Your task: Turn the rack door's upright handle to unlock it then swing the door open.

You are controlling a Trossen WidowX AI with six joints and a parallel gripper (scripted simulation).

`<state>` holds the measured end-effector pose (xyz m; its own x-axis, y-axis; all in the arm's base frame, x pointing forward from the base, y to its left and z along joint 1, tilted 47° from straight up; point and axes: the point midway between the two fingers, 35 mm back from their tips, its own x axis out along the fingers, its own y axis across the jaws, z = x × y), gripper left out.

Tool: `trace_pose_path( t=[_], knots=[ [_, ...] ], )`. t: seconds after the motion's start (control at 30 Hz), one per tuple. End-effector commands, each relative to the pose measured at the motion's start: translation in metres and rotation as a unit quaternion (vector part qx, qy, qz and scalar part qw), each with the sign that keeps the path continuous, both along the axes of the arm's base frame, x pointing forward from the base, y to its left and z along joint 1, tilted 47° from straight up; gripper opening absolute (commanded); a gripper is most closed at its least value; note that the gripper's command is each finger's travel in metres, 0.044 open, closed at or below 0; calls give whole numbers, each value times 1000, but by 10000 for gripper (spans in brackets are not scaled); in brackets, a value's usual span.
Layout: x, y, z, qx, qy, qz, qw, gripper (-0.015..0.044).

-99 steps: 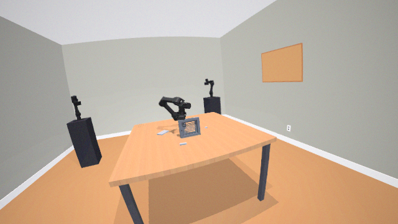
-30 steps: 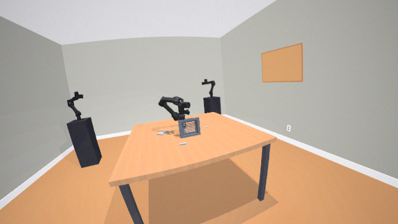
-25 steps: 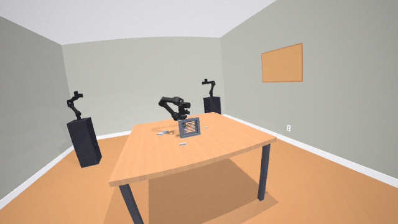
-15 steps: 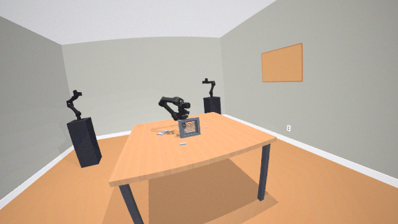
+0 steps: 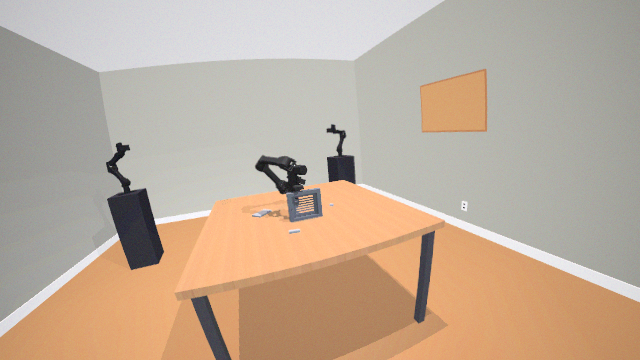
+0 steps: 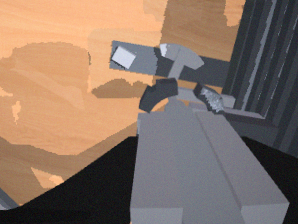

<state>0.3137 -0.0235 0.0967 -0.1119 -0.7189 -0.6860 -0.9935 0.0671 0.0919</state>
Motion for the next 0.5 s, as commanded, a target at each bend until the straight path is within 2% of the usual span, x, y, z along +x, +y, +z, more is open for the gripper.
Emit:
trace_pose_path(
  t=[0.0,0.47],
  knots=[
    [0,-1,0,0,2,-1,1000,172],
    [0,-1,0,0,2,-1,1000,79]
  ],
)
